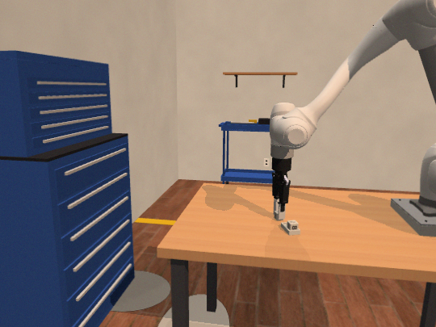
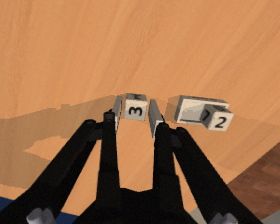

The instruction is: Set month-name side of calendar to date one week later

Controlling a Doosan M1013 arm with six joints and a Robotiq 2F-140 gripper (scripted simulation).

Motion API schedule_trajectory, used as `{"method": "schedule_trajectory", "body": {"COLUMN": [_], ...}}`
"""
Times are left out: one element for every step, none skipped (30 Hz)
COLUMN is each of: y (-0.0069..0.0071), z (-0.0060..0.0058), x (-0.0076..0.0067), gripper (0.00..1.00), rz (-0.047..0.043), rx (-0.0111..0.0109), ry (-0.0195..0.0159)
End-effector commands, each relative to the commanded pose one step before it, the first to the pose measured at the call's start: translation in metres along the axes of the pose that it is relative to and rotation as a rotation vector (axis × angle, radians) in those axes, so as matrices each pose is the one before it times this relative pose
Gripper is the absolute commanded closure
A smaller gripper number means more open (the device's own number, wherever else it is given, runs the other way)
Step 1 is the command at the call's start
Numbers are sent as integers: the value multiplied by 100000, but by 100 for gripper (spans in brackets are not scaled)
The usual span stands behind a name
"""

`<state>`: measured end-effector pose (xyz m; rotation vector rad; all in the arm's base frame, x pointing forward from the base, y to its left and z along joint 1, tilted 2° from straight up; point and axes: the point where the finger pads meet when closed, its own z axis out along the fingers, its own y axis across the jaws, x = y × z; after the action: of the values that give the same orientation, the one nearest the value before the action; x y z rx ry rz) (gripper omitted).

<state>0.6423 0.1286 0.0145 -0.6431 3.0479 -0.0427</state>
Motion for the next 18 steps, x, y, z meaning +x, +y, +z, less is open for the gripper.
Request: {"method": "schedule_trajectory", "body": {"y": [4,0,0,0,0,0,0,0,0,0,0,0,0,0,0,0,0,0], "z": [-12,0,0,0,0,0,0,-3,-19,-48,-87,-133,-184,-238,-291,-345,0,0], "x": [-2,0,0,0,0,0,0,0,0,0,0,0,0,0,0,0,0,0], "gripper": [64,64,64,64,64,64,64,64,64,64,64,64,64,64,64,64,64,64], "rz": [-2,0,0,0,0,0,0,0,0,0,0,0,0,0,0,0,0,0], "rx": [-15,0,0,0,0,0,0,0,0,0,0,0,0,0,0,0,0,0], "ry": [-17,0,0,0,0,0,0,0,0,0,0,0,0,0,0,0,0,0]}}
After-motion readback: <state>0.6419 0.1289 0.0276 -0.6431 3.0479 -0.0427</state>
